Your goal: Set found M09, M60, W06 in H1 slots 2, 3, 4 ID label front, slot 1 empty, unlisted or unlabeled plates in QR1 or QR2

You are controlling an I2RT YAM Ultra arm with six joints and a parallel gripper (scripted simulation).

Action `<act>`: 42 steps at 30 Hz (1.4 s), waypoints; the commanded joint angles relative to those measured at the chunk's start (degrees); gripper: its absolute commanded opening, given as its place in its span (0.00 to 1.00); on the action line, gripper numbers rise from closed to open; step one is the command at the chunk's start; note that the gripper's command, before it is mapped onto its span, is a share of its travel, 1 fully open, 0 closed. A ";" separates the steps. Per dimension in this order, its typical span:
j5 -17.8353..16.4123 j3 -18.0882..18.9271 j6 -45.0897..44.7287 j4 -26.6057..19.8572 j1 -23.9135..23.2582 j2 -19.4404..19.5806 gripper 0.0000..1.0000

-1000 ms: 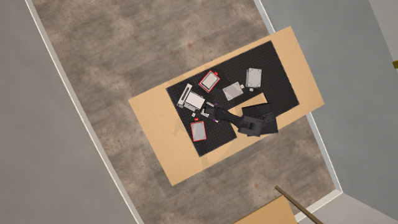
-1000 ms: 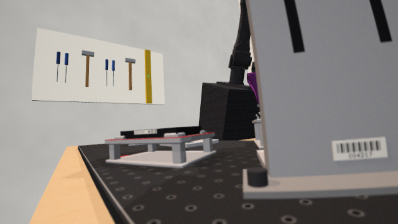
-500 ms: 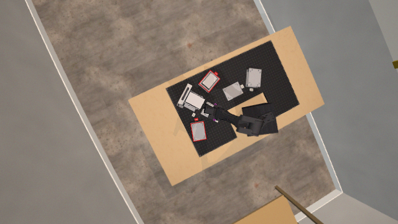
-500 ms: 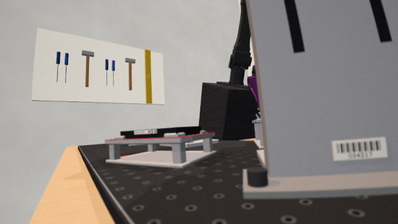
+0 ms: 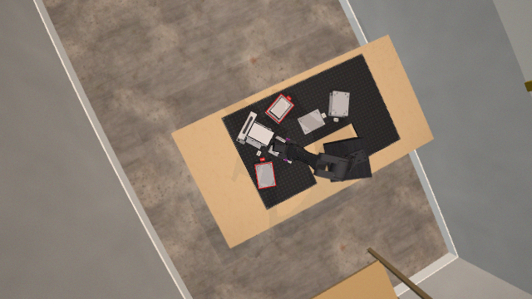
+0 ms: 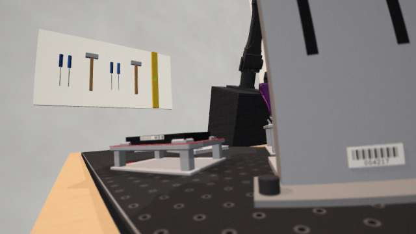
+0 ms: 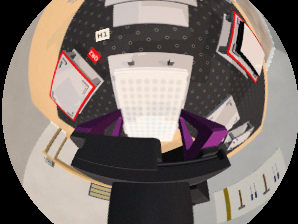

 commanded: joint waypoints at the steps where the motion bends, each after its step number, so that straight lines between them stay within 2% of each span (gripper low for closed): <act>1: 0.13 0.08 0.06 1.09 -0.03 -0.18 0.86; 31: 0.29 0.11 0.49 4.28 0.42 2.98 0.86; 32: 0.29 0.11 0.49 4.28 0.42 2.98 1.00; 42: 0.28 0.12 0.49 4.26 0.42 2.97 1.00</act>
